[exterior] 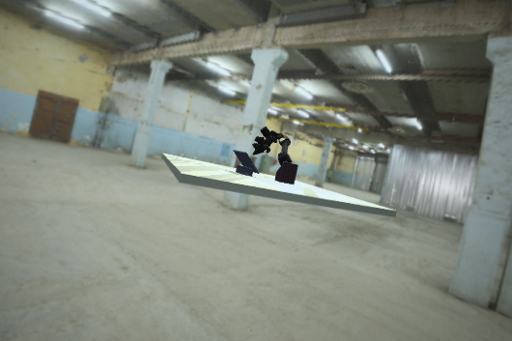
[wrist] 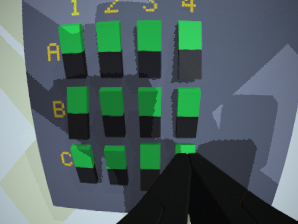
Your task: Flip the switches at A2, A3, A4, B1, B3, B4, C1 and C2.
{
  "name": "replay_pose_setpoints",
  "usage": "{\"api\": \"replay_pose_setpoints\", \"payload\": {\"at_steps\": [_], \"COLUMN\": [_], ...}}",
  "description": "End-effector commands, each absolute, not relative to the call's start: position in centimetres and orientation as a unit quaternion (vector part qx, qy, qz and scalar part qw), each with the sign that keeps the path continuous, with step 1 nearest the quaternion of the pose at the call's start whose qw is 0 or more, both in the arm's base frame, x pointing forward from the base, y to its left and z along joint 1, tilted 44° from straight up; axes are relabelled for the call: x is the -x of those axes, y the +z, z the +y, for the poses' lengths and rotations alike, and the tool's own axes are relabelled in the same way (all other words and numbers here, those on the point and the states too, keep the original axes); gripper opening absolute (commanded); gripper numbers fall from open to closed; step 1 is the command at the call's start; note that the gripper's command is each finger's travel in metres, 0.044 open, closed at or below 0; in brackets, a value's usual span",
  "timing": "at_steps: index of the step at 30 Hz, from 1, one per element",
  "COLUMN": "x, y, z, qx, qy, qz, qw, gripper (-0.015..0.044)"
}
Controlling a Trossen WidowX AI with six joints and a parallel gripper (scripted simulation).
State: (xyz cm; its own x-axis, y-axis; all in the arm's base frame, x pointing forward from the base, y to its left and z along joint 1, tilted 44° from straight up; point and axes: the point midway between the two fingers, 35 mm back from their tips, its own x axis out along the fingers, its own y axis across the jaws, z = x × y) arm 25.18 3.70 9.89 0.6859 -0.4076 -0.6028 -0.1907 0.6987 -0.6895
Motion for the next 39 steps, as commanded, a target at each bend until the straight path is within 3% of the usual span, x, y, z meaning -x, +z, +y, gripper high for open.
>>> {"api": "replay_pose_setpoints", "payload": {"at_steps": [1,7,39], "x": [-25.5,-28.0,-29.7], "y": [10.8,8.8,7.3], "z": [3.6,2.3,1.3], "qx": [0.381,0.38,0.38], "qy": [-0.062,-0.067,-0.068], "qz": [0.389,0.398,0.398], "qw": [0.837,0.832,0.832], "gripper": [0.0,0.0,0.0]}}
